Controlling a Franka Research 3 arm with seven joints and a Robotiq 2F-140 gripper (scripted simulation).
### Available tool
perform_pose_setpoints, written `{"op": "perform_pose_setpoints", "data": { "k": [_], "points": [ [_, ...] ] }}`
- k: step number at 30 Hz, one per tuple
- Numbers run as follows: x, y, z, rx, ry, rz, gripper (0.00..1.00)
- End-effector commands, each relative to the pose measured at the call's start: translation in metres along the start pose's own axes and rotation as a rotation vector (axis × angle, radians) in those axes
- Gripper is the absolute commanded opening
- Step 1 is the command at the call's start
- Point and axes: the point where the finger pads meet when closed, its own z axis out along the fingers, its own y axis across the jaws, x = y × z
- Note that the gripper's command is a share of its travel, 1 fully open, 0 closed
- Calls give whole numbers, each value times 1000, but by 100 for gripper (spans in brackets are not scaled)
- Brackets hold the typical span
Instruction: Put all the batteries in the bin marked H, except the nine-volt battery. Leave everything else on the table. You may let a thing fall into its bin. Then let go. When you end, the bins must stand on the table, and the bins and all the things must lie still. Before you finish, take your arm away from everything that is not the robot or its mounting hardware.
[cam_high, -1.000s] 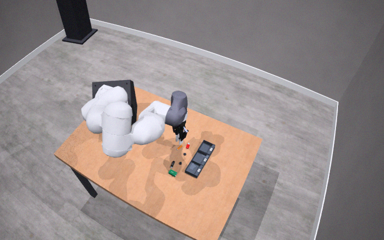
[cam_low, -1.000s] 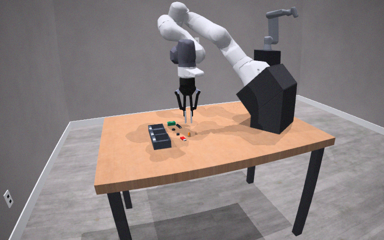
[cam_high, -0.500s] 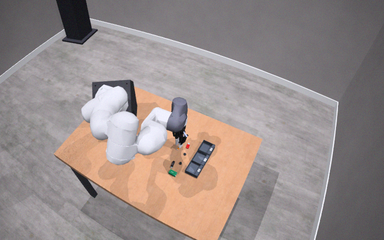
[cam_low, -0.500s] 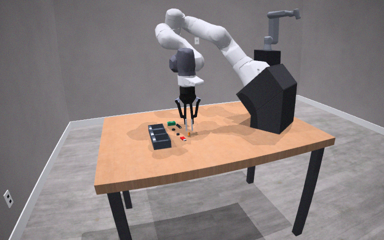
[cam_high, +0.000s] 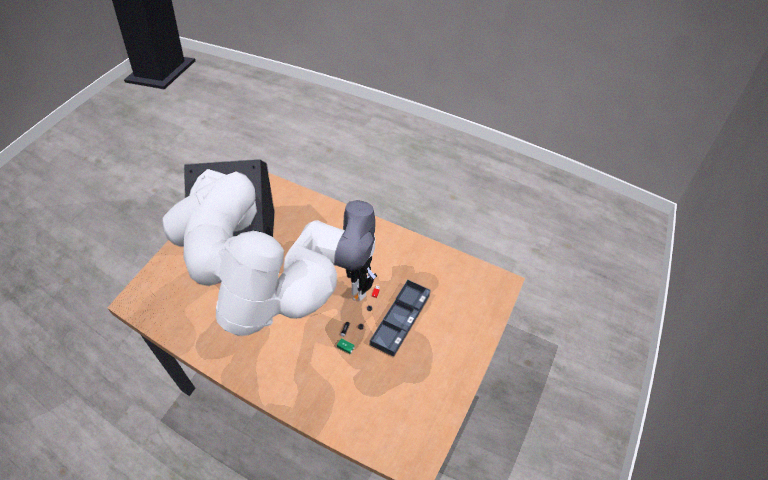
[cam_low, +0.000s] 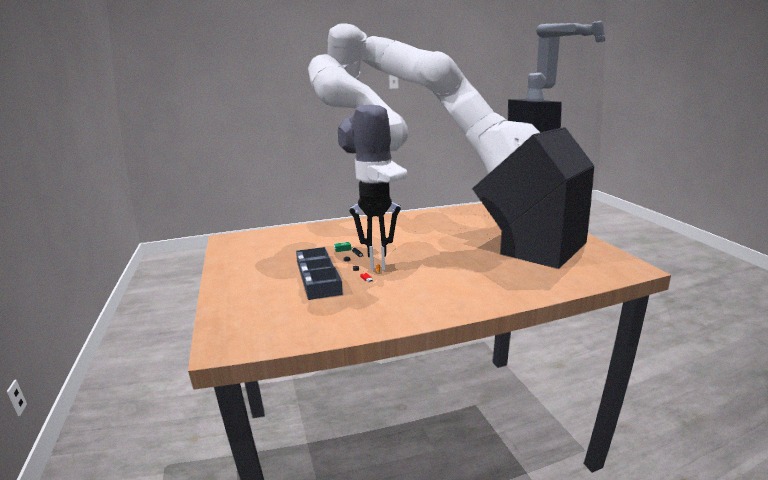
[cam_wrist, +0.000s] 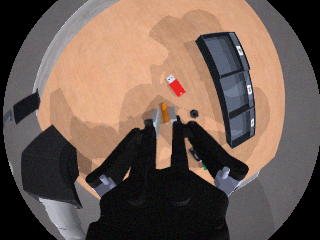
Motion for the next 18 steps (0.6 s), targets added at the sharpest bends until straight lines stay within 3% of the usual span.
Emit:
{"op": "perform_pose_setpoints", "data": {
  "k": [1, 13, 14, 18],
  "points": [
    [0, 2, 4, -8, 0, 6, 15],
    [0, 1, 5, -8, 0, 6, 15],
    [0, 1, 5, -8, 0, 6, 3],
    [0, 1, 5, -8, 0, 6, 3]
  ]
}}
